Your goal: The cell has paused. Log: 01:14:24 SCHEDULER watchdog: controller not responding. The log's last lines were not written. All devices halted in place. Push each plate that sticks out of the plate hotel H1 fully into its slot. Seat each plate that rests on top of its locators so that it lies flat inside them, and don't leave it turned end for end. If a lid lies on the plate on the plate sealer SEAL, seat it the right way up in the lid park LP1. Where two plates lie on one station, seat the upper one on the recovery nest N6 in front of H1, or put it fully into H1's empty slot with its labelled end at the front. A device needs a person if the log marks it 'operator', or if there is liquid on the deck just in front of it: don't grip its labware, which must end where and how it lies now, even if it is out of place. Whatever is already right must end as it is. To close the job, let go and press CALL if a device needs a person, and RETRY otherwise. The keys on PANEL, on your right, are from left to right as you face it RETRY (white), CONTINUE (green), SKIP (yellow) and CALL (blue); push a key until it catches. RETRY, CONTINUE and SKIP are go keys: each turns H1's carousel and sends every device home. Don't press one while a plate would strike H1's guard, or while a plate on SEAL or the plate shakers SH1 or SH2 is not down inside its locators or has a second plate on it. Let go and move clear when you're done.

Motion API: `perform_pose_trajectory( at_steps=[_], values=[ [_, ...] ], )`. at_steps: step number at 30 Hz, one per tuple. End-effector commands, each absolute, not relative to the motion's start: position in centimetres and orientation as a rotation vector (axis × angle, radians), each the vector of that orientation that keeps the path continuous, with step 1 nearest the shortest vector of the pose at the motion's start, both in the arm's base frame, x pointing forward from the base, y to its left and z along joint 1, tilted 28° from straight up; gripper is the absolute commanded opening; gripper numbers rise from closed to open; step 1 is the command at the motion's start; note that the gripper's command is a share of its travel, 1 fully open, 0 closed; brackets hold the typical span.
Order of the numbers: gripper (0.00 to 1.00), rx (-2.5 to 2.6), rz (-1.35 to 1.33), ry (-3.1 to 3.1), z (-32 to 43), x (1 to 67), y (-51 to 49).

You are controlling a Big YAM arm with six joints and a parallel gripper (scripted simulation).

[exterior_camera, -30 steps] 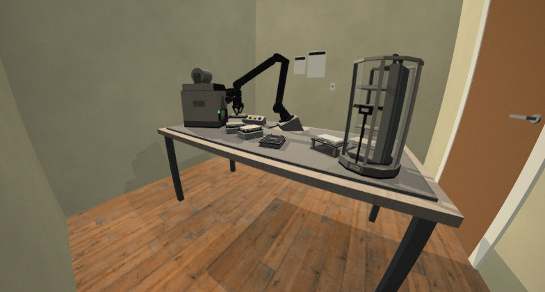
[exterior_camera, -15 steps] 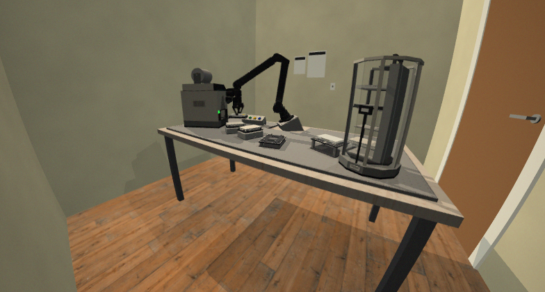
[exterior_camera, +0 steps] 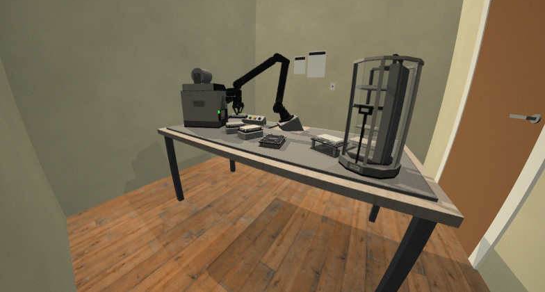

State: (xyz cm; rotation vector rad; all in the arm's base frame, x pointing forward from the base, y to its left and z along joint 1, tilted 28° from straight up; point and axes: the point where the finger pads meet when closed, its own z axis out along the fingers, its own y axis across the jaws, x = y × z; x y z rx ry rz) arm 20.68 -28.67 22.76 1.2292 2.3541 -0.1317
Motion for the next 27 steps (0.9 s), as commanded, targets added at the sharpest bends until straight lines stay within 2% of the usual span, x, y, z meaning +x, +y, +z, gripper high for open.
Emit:
perform_pose_trajectory(
  at_steps=[1, 27],
  values=[
    [0.84, 1.195, -0.165, 2.323, 25.82, 21.04, -29.26],
    [0.84, 1.205, -0.169, 2.315, 26.45, 20.48, -29.4]
  ],
)
